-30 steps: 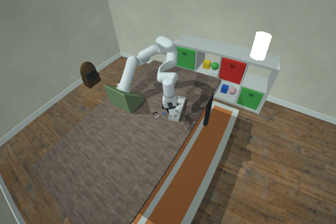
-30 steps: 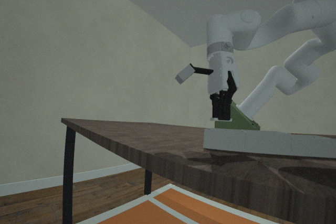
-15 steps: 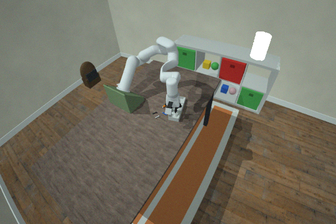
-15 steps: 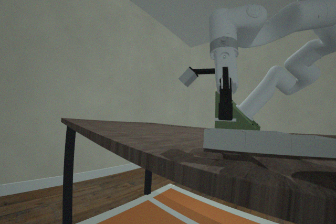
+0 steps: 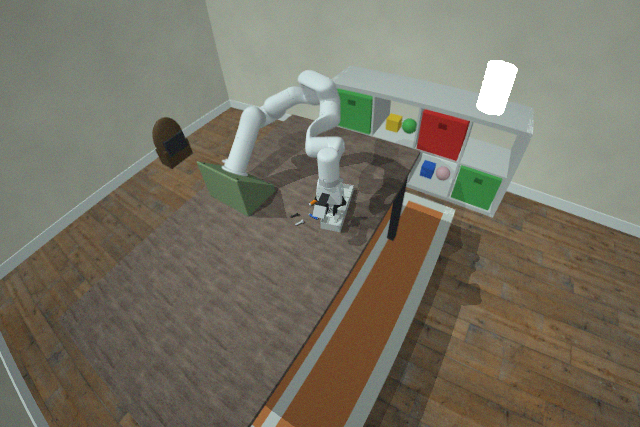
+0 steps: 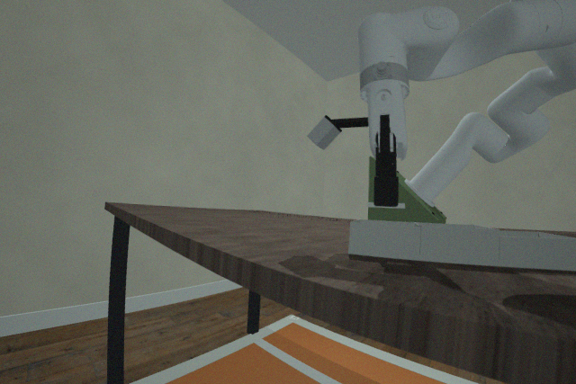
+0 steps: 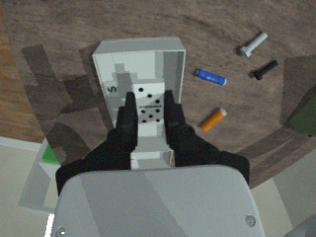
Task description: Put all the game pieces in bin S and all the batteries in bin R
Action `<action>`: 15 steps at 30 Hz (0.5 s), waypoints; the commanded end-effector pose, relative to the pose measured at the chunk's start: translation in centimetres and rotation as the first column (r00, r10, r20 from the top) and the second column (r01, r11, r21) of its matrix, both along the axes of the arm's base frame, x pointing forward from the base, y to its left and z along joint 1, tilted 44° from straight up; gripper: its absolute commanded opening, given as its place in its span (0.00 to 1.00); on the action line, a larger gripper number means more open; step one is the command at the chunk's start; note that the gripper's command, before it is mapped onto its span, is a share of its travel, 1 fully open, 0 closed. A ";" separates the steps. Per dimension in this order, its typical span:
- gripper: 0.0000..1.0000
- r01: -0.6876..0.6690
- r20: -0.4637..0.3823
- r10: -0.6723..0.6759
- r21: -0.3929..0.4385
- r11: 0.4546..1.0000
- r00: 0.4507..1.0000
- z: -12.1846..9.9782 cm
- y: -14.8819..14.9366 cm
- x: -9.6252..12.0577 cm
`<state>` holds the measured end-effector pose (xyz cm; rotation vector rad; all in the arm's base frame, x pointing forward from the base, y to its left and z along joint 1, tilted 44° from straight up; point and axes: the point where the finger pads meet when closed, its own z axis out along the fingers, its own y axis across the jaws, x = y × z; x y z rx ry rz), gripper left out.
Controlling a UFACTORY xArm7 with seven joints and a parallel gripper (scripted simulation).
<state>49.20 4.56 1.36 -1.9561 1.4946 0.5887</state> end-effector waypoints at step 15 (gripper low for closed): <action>0.00 0.004 0.003 -0.004 -0.002 1.000 1.000 -1.7 1.6 0.2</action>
